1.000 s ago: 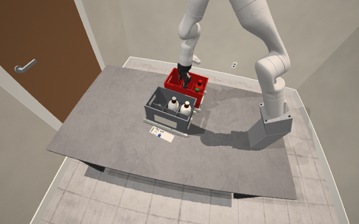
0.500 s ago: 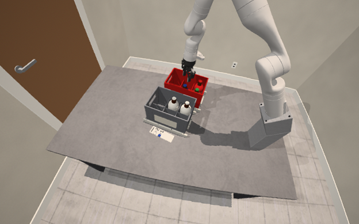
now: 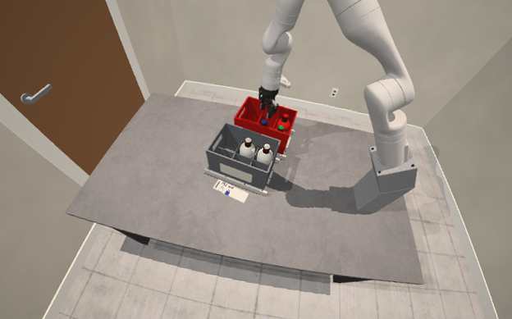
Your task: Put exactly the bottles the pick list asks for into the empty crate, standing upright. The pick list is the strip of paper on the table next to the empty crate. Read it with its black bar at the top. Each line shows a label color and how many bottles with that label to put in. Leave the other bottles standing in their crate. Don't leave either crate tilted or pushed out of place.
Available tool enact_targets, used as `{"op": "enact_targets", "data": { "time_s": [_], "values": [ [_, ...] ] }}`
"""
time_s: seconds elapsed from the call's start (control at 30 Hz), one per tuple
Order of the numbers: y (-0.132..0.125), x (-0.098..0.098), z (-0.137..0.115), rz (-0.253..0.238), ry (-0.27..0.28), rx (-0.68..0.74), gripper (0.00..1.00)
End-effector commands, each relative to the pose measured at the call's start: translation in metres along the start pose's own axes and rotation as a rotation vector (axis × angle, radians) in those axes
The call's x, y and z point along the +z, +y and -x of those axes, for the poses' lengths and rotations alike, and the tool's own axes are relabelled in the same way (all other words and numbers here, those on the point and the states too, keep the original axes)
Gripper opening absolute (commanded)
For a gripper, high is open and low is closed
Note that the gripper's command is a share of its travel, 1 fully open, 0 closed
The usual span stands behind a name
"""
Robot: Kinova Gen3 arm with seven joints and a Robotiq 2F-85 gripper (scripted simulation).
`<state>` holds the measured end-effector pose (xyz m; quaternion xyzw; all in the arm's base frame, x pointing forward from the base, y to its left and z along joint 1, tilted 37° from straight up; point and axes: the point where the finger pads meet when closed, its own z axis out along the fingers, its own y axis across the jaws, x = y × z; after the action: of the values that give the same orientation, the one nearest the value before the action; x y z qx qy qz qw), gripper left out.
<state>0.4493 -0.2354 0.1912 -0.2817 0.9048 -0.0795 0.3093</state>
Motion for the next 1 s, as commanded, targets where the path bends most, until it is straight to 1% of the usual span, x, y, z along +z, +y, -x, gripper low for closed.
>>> {"op": "enact_targets", "data": {
  "time_s": [0.0, 0.97],
  "values": [
    [-0.001, 0.001, 0.0, -0.001, 0.0, 0.0, 0.67],
    [-0.001, 0.037, 0.0, -0.002, 0.0, 0.0, 0.67]
  ]
}}
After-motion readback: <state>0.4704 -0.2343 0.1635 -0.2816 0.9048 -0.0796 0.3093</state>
